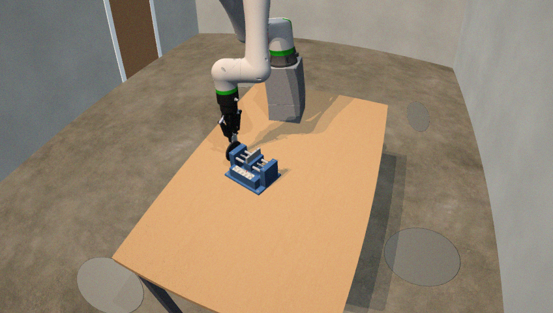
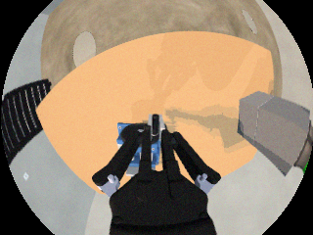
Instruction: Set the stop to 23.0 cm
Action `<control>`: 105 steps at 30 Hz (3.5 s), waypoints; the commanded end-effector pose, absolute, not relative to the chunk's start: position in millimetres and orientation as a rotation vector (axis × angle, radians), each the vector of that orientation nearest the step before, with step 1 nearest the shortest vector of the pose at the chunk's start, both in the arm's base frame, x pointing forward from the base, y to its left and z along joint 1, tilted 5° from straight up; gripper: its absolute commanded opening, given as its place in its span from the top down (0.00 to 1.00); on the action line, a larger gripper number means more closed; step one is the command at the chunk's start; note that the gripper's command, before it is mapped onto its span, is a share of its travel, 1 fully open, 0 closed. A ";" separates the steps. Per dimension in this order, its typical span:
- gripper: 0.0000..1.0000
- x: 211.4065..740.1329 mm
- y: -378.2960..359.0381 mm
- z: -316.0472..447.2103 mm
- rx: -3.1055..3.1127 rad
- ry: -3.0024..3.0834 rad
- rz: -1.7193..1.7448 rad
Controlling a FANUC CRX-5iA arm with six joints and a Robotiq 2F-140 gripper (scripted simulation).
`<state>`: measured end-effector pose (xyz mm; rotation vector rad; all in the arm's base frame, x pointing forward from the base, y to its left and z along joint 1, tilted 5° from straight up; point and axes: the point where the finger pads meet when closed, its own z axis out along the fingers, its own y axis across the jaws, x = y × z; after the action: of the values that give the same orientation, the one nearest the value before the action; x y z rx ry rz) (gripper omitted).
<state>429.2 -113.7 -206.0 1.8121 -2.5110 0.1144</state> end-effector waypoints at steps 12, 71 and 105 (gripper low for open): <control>0.96 433.2 -117.0 -230.3 1.812 -2.511 0.116; 0.96 473.9 -126.4 -178.9 1.812 -2.511 0.116; 0.96 428.7 -114.3 -215.7 1.812 -2.511 0.116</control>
<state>428.5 -114.2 -214.3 1.8119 -2.5111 0.1149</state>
